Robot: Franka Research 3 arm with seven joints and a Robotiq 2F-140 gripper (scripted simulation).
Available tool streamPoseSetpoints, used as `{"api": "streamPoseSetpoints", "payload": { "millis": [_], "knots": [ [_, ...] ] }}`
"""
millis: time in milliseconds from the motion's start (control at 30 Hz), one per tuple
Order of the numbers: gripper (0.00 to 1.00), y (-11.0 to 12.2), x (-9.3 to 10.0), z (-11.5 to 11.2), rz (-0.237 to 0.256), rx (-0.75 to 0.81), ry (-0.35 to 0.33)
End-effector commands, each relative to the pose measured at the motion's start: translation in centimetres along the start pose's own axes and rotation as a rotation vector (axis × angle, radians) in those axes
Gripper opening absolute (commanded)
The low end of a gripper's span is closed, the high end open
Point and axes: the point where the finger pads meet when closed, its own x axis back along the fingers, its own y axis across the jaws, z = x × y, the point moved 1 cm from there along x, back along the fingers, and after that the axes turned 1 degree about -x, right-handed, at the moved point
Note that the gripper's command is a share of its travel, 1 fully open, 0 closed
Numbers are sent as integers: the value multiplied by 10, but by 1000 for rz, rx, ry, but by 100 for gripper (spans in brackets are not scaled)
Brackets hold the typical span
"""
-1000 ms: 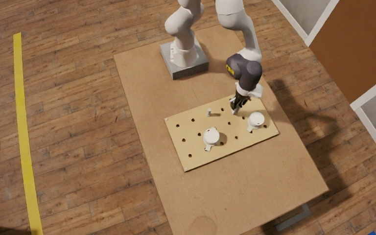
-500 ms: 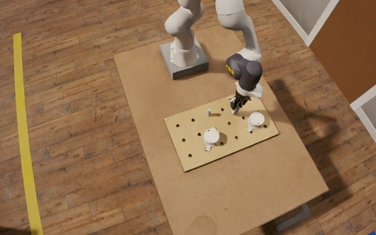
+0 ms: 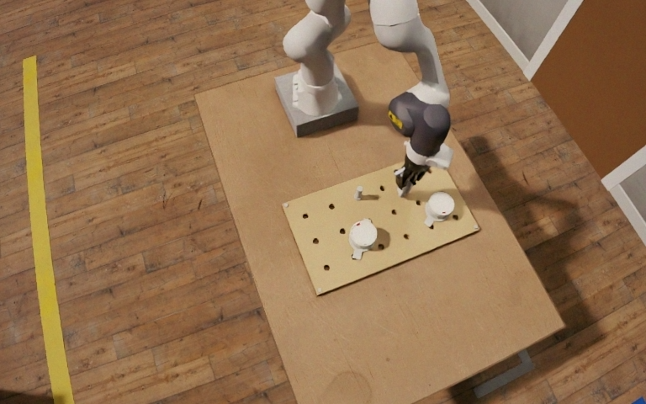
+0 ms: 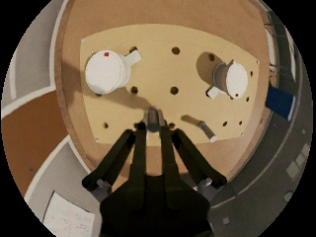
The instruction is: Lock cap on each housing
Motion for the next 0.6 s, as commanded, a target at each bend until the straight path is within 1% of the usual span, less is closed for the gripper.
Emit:
{"api": "streamPoseSetpoints", "payload": {
  "millis": [0, 267, 567],
  "knots": [
    [10, 1, 0, -1, 0, 1, -1],
    [10, 1, 3, -1, 0, 1, -1],
    [10, 1, 11, -1, 0, 1, -1]
  ]
}}
